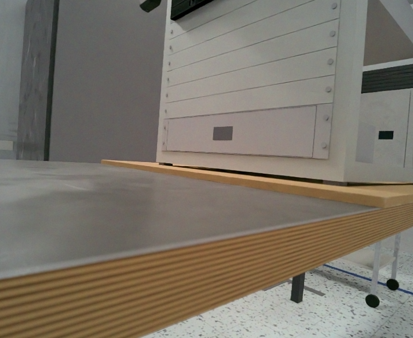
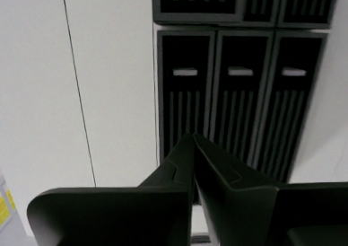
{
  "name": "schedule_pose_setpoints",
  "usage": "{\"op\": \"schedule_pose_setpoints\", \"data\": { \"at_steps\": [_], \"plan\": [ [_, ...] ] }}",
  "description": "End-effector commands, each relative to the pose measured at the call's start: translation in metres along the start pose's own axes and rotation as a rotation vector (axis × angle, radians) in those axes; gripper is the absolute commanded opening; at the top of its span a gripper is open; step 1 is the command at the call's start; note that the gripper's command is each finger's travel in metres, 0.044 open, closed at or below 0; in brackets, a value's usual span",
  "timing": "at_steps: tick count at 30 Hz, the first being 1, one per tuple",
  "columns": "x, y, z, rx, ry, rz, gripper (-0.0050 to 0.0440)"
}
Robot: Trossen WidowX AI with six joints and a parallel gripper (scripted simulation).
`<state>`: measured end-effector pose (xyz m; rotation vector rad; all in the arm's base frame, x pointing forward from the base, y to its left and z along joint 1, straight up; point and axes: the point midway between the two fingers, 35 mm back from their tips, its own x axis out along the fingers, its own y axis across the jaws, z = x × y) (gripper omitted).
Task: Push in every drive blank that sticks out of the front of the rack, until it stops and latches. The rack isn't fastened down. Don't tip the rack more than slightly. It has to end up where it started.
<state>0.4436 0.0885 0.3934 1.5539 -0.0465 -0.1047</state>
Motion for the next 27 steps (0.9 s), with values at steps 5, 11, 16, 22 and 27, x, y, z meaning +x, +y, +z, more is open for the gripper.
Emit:
{"op": "schedule_pose_setpoints", "data": {
  "at_steps": [5,11,16,22,27],
  "plan": [
    [-0.046,0.014,0.003,0.019,0.001,0.035,-0.005],
    [-0.051,0.013,0.003,0.019,0.001,0.035,-0.005],
    [-0.051,0.013,0.003,0.019,0.001,0.035,-0.005],
    [-0.051,0.013,0.003,0.019,0.001,0.035,-0.005],
    [-0.051,0.013,0.003,0.019,0.001,0.035,-0.005]
  ]
}}
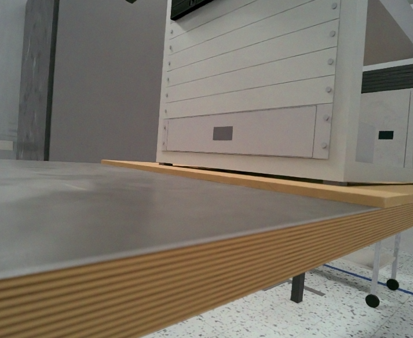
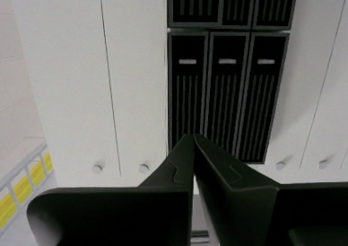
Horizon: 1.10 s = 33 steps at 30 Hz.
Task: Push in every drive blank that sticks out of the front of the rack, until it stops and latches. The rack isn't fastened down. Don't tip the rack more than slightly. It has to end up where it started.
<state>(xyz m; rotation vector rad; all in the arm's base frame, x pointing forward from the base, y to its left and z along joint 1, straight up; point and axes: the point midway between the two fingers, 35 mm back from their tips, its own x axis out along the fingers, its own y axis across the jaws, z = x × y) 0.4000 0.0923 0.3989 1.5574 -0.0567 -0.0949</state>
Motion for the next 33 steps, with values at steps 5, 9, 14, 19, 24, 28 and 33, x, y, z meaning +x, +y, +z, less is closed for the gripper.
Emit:
{"op": "schedule_pose_setpoints", "data": {
  "at_steps": [5,9,14,19,24,28,33],
  "plan": [
    [-0.007,0.009,0.003,0.015,0.001,0.022,-0.005],
    [-0.007,0.009,0.003,0.015,0.001,0.022,-0.005],
    [-0.008,0.005,0.003,0.015,0.001,0.022,-0.005],
    [-0.014,-0.015,0.003,0.015,0.001,0.022,-0.005],
    [-0.015,-0.02,0.003,0.015,0.001,0.022,-0.005],
    [-0.011,-0.02,0.003,0.015,0.001,0.022,-0.005],
    [0.002,-0.02,0.003,0.015,0.001,0.022,-0.005]
  ]
}}
